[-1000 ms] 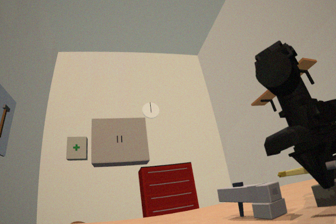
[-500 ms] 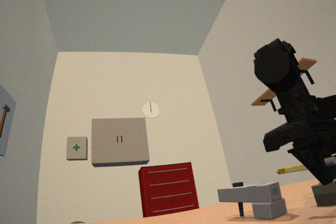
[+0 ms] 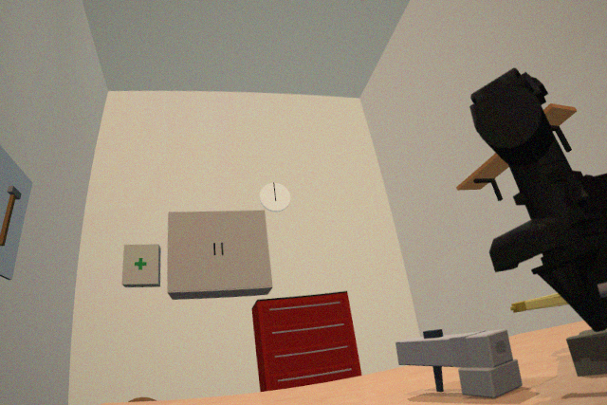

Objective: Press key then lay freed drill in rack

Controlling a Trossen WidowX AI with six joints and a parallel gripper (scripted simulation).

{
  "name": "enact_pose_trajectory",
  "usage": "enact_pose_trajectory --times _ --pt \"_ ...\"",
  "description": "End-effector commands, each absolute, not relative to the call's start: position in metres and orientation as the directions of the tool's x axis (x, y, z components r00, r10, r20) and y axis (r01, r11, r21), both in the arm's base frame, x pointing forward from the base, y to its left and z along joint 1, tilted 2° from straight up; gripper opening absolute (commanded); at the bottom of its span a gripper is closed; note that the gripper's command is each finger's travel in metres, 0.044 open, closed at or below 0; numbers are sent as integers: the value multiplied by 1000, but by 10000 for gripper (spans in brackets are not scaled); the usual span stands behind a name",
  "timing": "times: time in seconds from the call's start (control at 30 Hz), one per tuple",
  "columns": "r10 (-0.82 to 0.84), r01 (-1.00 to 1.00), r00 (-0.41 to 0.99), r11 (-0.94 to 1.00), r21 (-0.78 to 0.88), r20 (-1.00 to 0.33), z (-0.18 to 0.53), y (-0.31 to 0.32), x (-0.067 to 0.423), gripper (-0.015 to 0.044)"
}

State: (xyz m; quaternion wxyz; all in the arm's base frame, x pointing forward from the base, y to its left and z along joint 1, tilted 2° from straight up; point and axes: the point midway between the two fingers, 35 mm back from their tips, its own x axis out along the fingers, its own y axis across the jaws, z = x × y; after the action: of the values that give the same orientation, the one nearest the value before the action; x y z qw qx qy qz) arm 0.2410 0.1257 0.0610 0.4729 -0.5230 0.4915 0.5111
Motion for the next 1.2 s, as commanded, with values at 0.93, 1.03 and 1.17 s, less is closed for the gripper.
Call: enact_pose_trajectory --times 0.93,1.03,1.17 --pt "-24 -998 -6 -65 8 -1000 65 134 190 0" --pt "-24 -998 -6 -65 8 -1000 66 135 186 0" --pt "-24 -998 -7 -65 8 -1000 68 136 180 0"
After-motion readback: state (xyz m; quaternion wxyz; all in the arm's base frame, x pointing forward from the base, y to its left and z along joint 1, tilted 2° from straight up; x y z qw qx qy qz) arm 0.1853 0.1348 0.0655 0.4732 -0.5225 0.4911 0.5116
